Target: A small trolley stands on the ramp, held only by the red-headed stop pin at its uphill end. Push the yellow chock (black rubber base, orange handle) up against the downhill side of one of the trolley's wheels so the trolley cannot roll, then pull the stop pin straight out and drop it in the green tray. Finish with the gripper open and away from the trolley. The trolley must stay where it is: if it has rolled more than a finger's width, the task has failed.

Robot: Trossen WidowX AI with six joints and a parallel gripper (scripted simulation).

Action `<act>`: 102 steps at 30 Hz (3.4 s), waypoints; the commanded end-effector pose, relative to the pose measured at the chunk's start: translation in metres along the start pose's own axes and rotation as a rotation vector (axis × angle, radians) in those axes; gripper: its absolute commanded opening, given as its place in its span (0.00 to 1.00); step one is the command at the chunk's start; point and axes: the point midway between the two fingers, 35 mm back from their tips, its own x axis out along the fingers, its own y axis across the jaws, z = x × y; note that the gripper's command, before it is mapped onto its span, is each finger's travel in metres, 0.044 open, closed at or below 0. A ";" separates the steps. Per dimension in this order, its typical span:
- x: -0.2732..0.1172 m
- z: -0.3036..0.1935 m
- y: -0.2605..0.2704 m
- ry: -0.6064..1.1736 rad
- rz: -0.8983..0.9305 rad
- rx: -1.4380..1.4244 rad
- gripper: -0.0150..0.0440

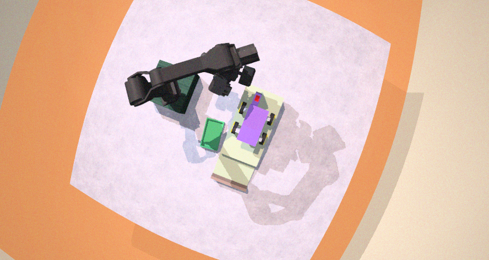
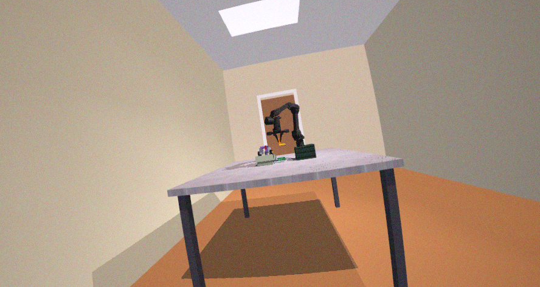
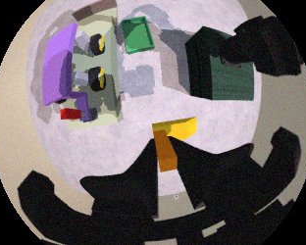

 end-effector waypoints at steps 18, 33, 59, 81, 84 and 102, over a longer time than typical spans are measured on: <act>0.004 0.065 0.018 -0.004 0.000 0.032 0.25; 0.007 0.111 0.029 -0.009 0.001 0.032 0.25; 0.011 0.196 0.041 -0.019 0.002 0.031 0.25; 0.016 0.275 0.056 -0.026 0.003 0.030 0.25; 0.016 0.279 0.057 -0.026 0.003 0.036 0.25; 0.016 0.280 0.057 0.015 -0.015 0.649 0.25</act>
